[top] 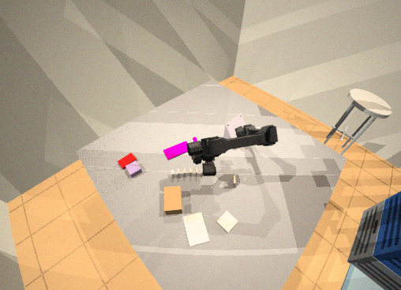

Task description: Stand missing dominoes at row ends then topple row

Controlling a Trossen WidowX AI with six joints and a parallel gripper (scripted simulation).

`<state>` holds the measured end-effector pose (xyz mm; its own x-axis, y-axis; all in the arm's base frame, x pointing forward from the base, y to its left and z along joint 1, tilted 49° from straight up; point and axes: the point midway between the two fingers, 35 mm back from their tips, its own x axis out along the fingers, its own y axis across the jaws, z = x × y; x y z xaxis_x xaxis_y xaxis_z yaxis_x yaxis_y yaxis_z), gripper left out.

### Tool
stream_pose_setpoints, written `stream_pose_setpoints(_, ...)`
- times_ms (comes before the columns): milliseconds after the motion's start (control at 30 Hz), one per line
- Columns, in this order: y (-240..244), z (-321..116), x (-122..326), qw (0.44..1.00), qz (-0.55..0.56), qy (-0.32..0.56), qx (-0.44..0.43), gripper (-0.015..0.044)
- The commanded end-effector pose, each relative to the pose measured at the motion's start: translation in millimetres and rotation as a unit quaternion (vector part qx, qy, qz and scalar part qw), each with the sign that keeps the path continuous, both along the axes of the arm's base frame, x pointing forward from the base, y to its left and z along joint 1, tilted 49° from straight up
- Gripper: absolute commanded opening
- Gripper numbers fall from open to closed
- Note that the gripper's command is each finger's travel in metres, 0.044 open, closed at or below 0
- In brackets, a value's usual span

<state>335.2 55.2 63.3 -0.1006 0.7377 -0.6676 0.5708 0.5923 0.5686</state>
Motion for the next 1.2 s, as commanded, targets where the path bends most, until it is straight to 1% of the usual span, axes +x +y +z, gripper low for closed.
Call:
stream_pose_setpoints(0,18.5,-12.4,-5.6,1.000,0.001,0.004,0.003,0.0107)
stream_pose_setpoints(233,40.8,-29.9,-14.4,1.000,0.002,0.008,0.007,0.0107)
stream_pose_setpoints(667,41.3,-30.3,-14.7,1.000,0.002,0.008,0.008,0.0107)
stream_pose_setpoints(1067,41.3,-30.3,-14.7,1.000,0.002,0.008,0.008,0.0422)
stream_pose_setpoints(1100,41.3,-30.3,-14.7,1.000,0.002,0.008,0.008,0.0440)
stream_pose_setpoints(1167,41.3,-30.3,-14.7,1.000,0.002,0.008,0.008,0.0440)
